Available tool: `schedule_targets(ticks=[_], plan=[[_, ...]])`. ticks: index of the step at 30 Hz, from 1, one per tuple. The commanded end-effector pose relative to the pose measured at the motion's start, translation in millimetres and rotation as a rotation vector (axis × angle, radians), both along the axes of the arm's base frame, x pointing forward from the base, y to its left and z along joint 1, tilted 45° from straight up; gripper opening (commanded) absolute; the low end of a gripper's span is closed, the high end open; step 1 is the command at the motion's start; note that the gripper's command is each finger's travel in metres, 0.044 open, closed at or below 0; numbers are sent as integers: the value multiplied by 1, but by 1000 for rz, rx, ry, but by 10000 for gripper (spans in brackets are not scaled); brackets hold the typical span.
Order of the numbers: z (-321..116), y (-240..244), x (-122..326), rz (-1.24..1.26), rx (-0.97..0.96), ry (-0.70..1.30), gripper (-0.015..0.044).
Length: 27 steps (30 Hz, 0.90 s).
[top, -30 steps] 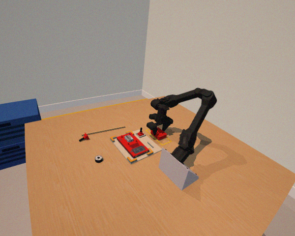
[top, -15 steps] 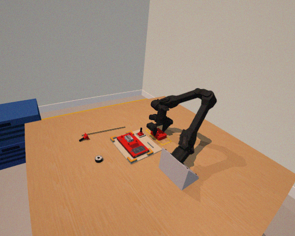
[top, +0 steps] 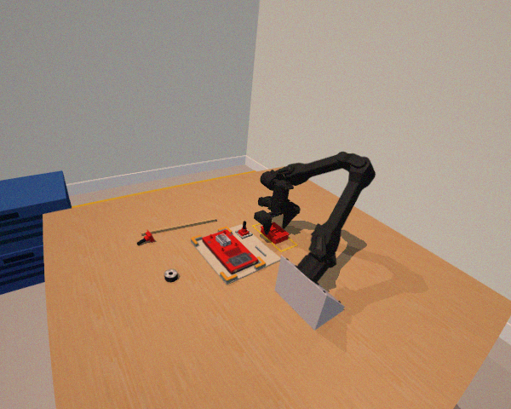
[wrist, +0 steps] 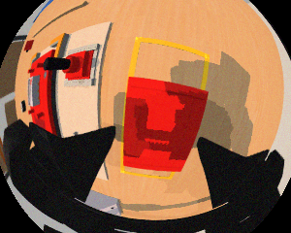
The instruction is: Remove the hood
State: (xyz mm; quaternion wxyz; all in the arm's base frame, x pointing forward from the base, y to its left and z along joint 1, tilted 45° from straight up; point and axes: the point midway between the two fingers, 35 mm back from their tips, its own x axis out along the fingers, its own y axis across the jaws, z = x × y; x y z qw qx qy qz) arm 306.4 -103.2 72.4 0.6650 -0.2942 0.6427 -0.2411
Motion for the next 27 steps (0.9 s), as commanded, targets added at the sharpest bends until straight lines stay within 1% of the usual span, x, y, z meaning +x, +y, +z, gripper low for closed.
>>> schedule_targets(ticks=[1,4,6,27], plan=[[19,20,2,7,0,-14,440],[39,39,-1,8,-3,-14,440],[45,44,-2,8,-4,-14,440],[45,44,-2,8,-4,-14,440]])
